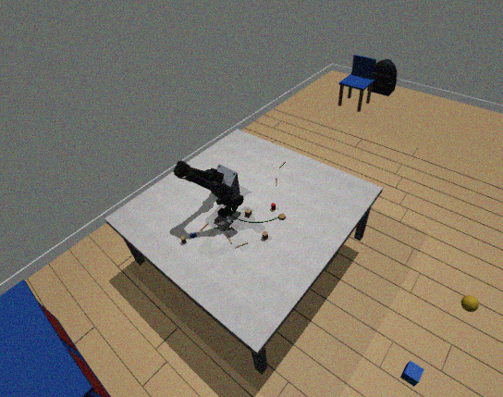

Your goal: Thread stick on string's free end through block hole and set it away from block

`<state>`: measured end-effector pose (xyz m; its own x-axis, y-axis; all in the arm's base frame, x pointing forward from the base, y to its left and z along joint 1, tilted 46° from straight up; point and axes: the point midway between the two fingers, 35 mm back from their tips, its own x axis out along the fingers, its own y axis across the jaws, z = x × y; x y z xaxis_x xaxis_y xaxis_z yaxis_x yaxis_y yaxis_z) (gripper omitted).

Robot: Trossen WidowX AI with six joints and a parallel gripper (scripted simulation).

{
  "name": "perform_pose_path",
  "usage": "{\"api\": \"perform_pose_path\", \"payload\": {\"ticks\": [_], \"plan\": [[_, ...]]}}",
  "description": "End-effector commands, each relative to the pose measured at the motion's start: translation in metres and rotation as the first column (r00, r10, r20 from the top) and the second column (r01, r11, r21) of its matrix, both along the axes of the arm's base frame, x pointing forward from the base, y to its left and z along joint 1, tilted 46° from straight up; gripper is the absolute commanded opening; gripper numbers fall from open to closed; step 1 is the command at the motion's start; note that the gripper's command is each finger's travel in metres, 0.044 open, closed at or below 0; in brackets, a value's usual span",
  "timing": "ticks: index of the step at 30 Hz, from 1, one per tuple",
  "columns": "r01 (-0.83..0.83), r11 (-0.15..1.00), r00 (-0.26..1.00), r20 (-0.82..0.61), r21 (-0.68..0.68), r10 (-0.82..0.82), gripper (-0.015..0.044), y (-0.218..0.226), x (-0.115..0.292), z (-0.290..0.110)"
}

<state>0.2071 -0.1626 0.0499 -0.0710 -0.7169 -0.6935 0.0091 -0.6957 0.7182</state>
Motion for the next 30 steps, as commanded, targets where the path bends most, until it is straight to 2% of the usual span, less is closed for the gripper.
{"api": "perform_pose_path", "payload": {"ticks": [1, 18, 23, 30], "plan": [[-0.002, 1.0, 1.0, -0.009, 0.005, 0.003, 0.0122, -0.004, -0.0031, -0.0066], [-0.003, 1.0, 1.0, -0.01, 0.001, 0.003, 0.0122, -0.0132, -0.0056, -0.0144], [0.001, 1.0, 1.0, -0.006, -0.004, -0.001, 0.0, -0.0136, -0.005, -0.0129], [0.001, 1.0, 1.0, -0.006, -0.004, -0.001, 0.0, -0.0136, -0.005, -0.0129]]}}
